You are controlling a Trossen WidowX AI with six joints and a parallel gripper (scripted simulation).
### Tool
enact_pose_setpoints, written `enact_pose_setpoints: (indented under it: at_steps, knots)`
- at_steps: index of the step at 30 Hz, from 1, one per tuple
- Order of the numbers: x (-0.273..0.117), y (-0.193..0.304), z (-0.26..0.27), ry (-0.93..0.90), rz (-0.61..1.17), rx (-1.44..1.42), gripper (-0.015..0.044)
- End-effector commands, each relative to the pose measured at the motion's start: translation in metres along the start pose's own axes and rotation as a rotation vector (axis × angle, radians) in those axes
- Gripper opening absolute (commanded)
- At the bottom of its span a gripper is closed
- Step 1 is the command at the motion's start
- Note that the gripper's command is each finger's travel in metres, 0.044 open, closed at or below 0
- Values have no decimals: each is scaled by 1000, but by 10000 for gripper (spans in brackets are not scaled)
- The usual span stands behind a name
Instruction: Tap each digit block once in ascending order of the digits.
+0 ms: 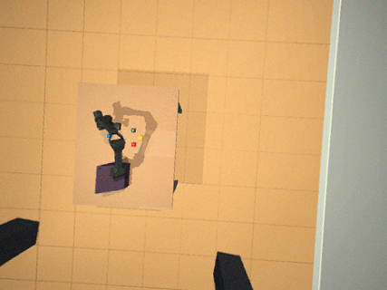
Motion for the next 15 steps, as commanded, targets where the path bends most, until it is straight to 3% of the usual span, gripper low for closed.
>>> enact_pose_setpoints:
  at_steps: [1,15]
  knots:
    - [6,3,-1,7,7,-9,20]
    - [-26,3,0,5,7,-9,20]
Point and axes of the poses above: the point midway between the two fingers, 35 mm back from their tips, its own x axis out along the fingers, its own z axis across the jaws, y = z × x, the point moved 6 cm from there along -x, back along the fingers, and after that the axes turned 7 degrees about x, right-handed, at the moved point
